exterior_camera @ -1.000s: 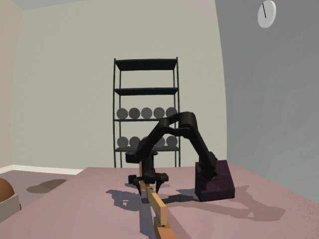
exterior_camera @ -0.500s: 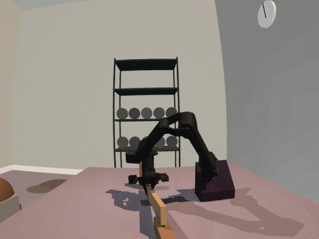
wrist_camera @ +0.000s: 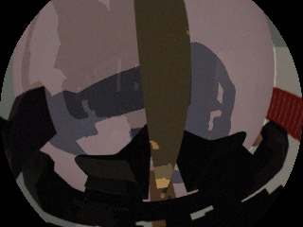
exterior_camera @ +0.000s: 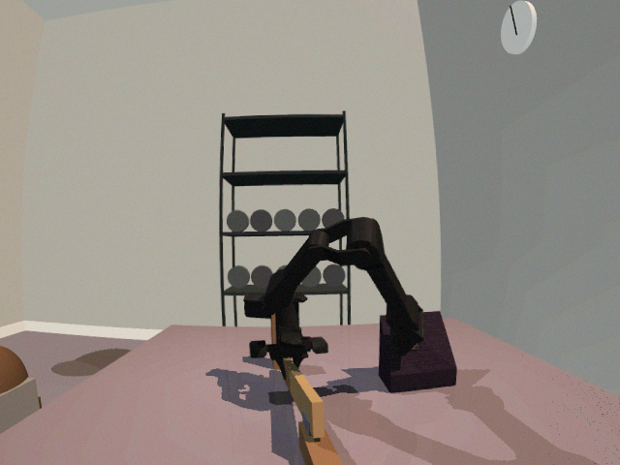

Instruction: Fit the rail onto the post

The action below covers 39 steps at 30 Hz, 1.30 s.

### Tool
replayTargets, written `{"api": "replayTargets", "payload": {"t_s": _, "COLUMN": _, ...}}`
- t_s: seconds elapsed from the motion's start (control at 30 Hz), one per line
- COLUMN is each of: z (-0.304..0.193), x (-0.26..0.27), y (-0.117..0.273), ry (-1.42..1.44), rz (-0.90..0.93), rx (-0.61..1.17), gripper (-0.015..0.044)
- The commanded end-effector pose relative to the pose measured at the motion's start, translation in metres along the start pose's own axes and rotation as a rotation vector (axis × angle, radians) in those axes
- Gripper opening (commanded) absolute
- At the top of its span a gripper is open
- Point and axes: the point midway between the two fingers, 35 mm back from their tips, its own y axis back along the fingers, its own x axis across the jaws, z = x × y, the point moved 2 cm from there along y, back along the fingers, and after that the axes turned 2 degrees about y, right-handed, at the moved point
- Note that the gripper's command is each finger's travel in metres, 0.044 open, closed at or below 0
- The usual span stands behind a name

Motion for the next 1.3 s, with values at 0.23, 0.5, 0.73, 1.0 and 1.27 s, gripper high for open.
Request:
{"api": "replayTargets", "payload": {"t_s": 0.23, "z": 0.000, "x": 0.000, "y": 0.005, "ry": -0.002, "rz": -0.002, "rx": -0.004, "gripper": 0.0000}}
{"api": "replayTargets", "payload": {"t_s": 0.5, "z": 0.000, "x": -0.002, "y": 0.009, "ry": -0.002, "rz": -0.002, "rx": -0.003, "gripper": 0.0000}}
{"api": "replayTargets", "payload": {"t_s": 0.73, "z": 0.000, "x": -0.003, "y": 0.012, "ry": -0.002, "rz": -0.002, "rx": -0.003, "gripper": 0.0000}}
{"api": "replayTargets", "payload": {"t_s": 1.0, "z": -0.001, "x": -0.005, "y": 0.016, "ry": -0.002, "rz": -0.002, "rx": -0.003, "gripper": 0.0000}}
{"api": "replayTargets", "payload": {"t_s": 1.27, "z": -0.001, "x": -0.005, "y": 0.020, "ry": -0.002, "rz": -0.002, "rx": -0.003, "gripper": 0.0000}}
